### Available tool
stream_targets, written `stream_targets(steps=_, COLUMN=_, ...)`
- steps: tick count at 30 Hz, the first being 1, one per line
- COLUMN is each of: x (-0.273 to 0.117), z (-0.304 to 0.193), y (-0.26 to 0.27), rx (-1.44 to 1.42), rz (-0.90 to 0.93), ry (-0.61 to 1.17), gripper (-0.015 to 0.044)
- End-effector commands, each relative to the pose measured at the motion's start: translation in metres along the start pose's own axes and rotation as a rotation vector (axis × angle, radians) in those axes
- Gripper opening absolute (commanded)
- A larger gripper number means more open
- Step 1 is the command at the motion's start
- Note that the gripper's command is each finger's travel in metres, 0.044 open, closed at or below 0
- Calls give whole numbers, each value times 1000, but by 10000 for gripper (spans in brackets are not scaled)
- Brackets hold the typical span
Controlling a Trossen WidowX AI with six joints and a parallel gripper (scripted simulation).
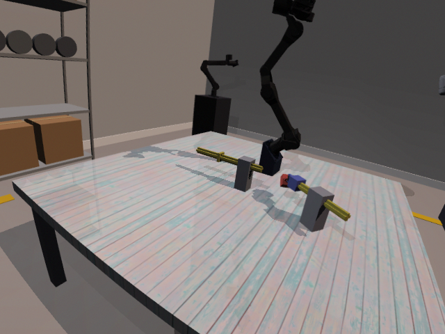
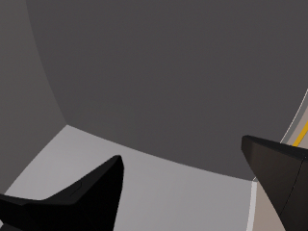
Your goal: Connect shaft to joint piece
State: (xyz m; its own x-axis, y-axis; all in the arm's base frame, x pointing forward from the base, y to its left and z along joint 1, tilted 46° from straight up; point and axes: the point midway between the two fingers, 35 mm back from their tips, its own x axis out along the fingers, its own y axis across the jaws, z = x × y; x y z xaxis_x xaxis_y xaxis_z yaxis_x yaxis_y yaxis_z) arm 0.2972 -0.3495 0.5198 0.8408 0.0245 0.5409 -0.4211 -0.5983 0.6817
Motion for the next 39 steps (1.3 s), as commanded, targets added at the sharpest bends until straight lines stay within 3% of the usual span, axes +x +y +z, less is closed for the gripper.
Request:
stream_targets(steps=1, x=0, z=0, y=0, rx=0, rz=0, ry=0, gripper=426)
stream_targets(steps=18, x=-33, z=-98, y=58, rx=-320, rz=170, ry=102, gripper=440)
stream_targets(steps=39, x=-93, z=-242, y=81, rx=-766, rz=326, ry=182, gripper=440)
